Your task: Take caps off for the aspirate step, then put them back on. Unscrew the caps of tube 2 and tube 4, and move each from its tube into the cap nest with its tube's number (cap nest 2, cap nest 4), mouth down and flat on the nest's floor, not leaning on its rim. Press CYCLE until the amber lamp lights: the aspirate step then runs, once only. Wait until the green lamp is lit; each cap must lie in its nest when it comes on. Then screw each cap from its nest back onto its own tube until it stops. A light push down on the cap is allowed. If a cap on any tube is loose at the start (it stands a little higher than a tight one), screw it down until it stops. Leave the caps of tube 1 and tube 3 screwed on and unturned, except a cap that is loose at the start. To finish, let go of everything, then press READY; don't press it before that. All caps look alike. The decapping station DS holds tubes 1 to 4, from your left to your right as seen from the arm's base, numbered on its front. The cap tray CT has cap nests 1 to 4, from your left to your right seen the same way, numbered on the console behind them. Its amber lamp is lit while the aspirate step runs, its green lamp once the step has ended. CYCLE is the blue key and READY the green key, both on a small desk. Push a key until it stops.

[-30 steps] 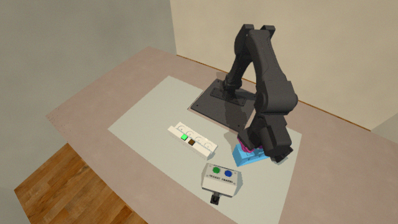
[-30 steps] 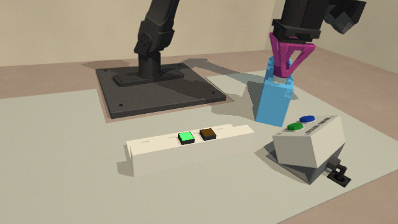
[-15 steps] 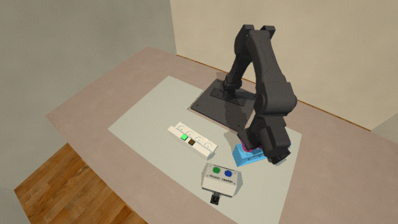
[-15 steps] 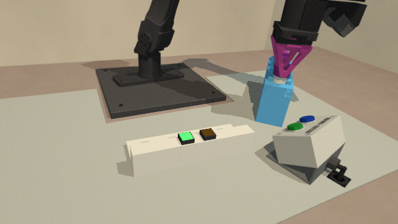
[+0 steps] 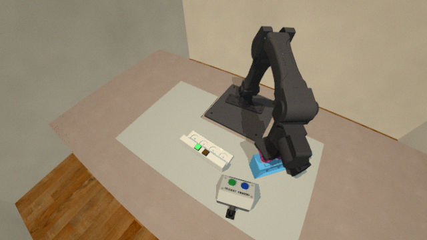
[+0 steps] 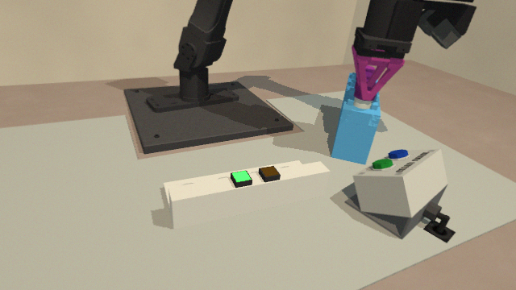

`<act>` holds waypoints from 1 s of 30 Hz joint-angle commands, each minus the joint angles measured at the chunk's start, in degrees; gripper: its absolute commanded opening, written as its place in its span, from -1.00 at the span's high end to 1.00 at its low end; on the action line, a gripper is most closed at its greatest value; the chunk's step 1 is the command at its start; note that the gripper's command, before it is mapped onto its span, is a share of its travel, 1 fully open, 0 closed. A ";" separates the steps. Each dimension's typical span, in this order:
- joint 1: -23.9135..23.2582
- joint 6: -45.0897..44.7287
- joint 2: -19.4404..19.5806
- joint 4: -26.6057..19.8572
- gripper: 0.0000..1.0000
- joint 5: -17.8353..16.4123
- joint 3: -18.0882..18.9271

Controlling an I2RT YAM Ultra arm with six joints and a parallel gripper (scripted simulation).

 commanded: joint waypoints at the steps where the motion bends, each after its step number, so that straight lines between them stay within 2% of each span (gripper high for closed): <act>1: 0.02 6.05 -0.40 0.09 1.00 -0.03 0.13; 4: 0.02 11.78 -0.40 0.13 1.00 -0.03 0.10; 6: 0.02 11.78 -0.40 0.13 1.00 -0.03 0.10; 21: 0.02 40.43 -0.39 0.20 1.00 -0.02 0.02; 29: 0.03 43.42 -0.39 0.20 1.00 -0.02 0.03; 30: 0.03 43.42 -0.39 0.31 0.02 -0.02 -0.09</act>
